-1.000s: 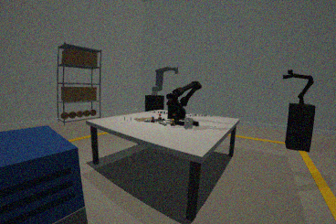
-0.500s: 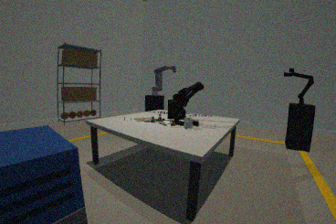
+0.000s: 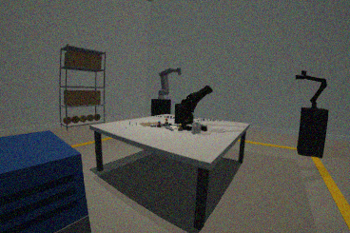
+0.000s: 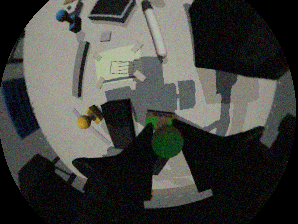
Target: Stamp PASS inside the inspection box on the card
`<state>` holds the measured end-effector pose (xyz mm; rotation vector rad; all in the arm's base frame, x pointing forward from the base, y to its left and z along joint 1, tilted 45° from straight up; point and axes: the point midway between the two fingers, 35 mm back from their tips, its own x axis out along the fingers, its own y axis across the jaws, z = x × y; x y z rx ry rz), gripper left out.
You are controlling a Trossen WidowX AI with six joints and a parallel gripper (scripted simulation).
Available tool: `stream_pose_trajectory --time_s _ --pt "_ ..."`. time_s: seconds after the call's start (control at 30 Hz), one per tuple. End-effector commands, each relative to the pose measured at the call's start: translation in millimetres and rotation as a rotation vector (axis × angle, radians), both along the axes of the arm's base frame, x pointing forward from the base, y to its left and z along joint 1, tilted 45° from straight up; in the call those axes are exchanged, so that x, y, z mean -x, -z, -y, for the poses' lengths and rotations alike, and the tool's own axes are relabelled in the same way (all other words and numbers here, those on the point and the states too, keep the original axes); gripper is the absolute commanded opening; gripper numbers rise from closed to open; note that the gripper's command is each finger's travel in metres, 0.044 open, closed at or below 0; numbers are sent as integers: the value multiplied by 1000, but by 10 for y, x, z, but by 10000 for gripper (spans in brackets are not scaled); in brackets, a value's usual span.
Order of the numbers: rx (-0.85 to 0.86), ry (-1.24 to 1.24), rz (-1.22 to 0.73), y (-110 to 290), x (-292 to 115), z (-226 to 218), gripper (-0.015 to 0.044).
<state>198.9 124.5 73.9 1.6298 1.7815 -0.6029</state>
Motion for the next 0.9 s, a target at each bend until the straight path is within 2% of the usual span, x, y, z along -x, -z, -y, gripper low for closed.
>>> stream_pose_trajectory --time_s 0.0,0.87 --pt "1 1 -10 61 10 -41 0" --pt "-5 2 -10 347 44 -341 0"
